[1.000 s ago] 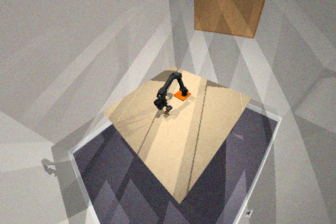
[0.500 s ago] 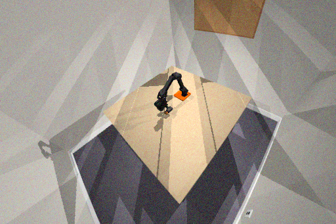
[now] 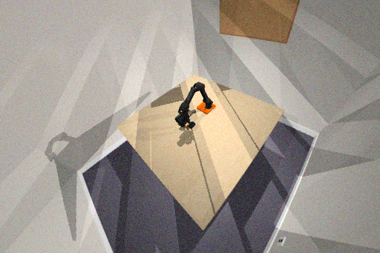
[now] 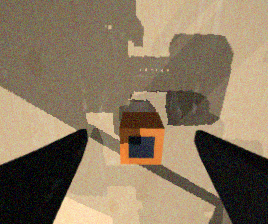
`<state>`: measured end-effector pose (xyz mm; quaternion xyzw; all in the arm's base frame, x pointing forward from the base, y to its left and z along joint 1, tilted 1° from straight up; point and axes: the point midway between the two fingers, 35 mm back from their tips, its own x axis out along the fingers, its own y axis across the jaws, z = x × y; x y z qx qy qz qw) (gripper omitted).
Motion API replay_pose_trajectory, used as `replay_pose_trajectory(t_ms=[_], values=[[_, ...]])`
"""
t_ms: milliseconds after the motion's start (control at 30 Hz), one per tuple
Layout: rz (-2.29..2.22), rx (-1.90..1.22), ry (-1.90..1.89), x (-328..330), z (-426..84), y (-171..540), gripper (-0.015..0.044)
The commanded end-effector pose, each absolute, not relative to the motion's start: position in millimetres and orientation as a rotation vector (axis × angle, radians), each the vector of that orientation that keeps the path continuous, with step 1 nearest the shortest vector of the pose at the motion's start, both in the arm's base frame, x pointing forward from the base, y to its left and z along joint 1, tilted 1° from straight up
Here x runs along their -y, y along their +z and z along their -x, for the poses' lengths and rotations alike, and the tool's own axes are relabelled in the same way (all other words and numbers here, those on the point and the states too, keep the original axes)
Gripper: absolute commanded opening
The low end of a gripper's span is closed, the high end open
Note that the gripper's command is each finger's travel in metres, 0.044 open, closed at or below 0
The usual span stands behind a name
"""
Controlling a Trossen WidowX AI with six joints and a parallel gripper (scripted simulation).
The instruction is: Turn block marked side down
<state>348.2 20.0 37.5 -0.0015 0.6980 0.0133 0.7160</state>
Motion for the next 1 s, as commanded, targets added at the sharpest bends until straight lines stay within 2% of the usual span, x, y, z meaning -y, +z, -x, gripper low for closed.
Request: replay_pose_trajectory(t_ms=[0, 300, 800, 967], values=[[0.006, -1.556, 0.024, -19, -346, 33, 0.0335], [0.006, -1.556, 0.024, -19, -346, 33, 0.0099], [0.006, -1.556, 0.024, -19, -346, 34, 0.0000], [0.006, -1.556, 0.024, -19, -346, 59, 0.0000]])
